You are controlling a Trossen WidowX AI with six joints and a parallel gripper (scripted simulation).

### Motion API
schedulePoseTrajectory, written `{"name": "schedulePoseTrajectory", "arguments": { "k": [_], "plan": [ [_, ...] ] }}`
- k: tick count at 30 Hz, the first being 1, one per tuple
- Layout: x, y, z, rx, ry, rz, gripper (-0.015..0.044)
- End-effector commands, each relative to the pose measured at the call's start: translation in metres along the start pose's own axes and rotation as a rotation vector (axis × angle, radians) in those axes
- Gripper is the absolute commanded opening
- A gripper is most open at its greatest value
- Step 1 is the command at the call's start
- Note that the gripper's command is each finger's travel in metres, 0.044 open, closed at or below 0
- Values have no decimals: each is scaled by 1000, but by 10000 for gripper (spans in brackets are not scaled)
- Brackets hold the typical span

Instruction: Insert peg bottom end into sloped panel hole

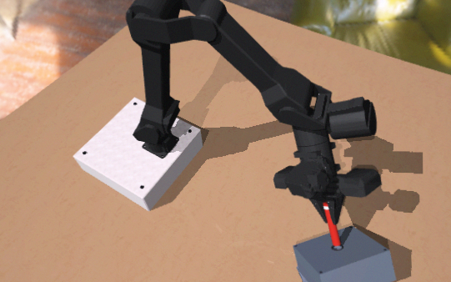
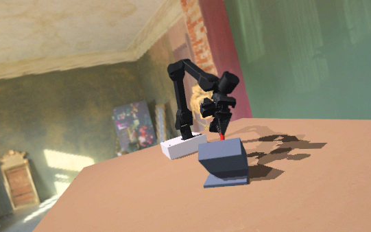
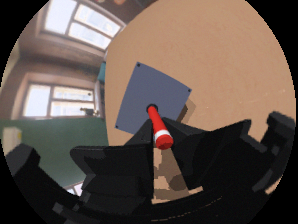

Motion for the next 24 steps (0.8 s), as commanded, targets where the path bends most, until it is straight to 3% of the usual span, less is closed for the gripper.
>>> {"name": "schedulePoseTrajectory", "arguments": {
  "k": [1, 24],
  "plan": [
    [0, 3, -1, -4, -2, -3, 0],
    [-1, 5, -1, -4, -2, -3, 0]
  ]
}}
Point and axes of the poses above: the point midway between the two fingers, 35 mm back from their tips, its own y axis out along the fingers, its own z axis across the jaws, x = y × z, the point moved 8 cm from there along -y, back along the fingers, and after that the axes turned 12 degrees about y, right-handed, at the moved point
